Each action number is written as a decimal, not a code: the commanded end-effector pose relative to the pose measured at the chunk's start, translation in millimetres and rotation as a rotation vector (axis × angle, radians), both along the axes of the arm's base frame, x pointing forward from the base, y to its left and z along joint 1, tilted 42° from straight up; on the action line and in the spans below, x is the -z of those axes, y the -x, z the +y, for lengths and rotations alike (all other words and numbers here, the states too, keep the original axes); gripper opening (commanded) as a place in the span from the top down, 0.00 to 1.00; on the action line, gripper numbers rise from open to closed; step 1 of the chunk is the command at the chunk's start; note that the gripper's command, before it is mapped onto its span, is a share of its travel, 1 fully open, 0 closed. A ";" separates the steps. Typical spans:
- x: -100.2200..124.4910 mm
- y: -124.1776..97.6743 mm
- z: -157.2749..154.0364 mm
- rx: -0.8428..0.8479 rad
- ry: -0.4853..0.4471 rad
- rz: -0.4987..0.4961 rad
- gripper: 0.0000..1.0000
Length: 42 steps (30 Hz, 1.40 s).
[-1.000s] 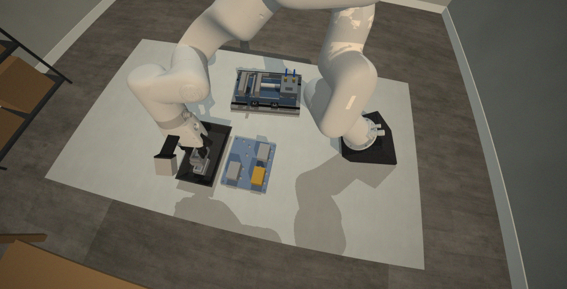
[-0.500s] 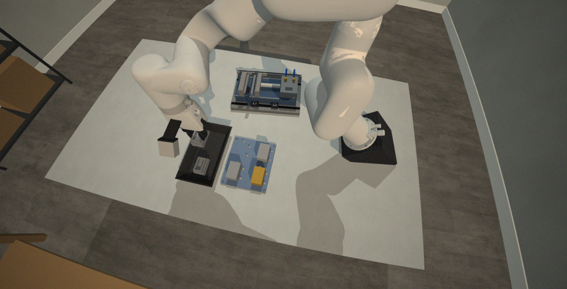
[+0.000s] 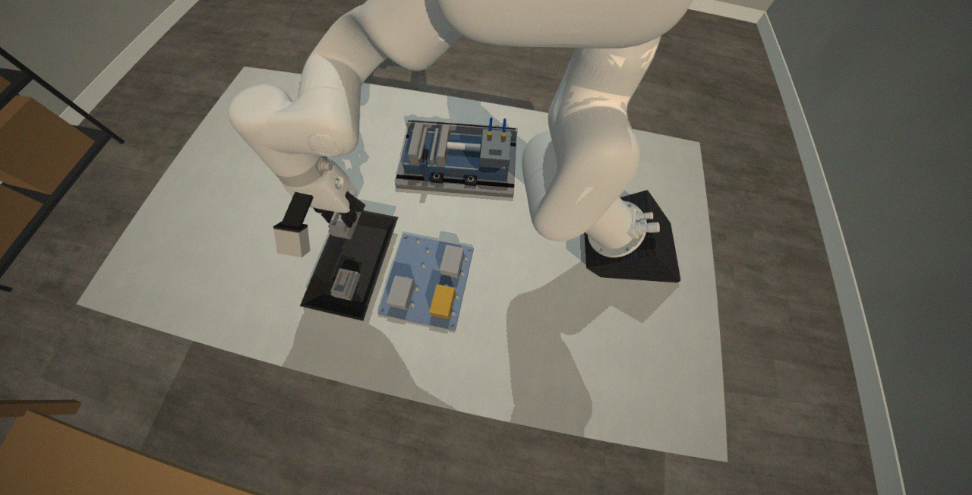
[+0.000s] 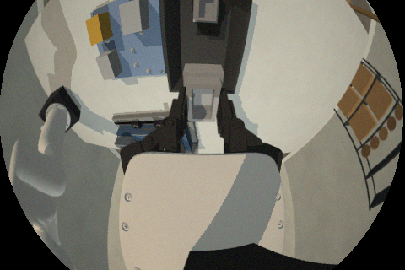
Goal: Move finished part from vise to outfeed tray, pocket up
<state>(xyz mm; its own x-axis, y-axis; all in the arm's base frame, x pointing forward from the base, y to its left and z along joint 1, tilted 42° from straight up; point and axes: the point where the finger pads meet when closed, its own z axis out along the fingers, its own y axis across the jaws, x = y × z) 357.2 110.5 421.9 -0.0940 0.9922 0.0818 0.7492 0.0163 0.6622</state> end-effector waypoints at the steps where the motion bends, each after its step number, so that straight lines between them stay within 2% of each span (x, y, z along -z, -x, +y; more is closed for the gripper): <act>1: -2.1 -0.5 -1.2 0.002 0.000 -0.005 1.00; 42: -0.2 -3.7 -4.6 0.010 0.003 -0.006 1.00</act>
<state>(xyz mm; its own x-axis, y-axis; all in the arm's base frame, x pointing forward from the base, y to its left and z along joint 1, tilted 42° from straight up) 360.1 105.7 421.0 -0.0839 0.9935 0.0775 0.7479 0.0114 0.6637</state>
